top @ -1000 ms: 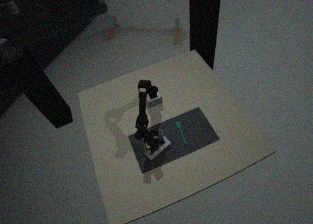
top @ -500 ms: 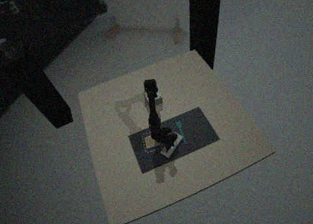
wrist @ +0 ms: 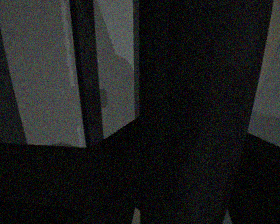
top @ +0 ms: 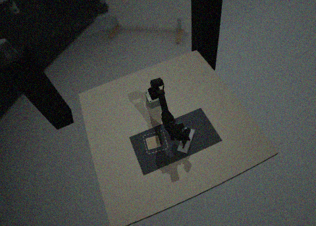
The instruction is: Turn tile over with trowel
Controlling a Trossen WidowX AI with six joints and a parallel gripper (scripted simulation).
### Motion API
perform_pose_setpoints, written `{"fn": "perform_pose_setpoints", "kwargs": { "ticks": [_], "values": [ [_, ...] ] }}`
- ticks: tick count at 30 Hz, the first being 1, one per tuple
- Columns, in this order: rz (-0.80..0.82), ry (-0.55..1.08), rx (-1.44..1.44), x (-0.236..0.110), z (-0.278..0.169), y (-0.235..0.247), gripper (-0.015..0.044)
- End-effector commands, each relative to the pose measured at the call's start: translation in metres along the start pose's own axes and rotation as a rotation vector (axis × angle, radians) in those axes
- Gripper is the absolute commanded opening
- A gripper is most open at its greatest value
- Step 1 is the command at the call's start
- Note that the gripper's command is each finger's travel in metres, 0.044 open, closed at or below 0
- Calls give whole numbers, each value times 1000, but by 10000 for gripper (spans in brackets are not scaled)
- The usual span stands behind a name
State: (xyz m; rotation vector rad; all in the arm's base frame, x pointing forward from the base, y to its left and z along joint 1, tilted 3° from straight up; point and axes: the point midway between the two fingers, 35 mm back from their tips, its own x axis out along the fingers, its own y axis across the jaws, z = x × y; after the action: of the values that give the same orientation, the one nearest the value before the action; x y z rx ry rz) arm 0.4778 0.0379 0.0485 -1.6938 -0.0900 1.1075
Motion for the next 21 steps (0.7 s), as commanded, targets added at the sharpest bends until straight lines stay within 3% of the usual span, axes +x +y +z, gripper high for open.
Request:
{"fn": "perform_pose_setpoints", "kwargs": {
  "ticks": [1, 21],
  "values": [
    [-16, -47, -59, 11, 24, -18, 0],
    [-43, -285, -274, 58, 155, -68, 0]
  ]
}}
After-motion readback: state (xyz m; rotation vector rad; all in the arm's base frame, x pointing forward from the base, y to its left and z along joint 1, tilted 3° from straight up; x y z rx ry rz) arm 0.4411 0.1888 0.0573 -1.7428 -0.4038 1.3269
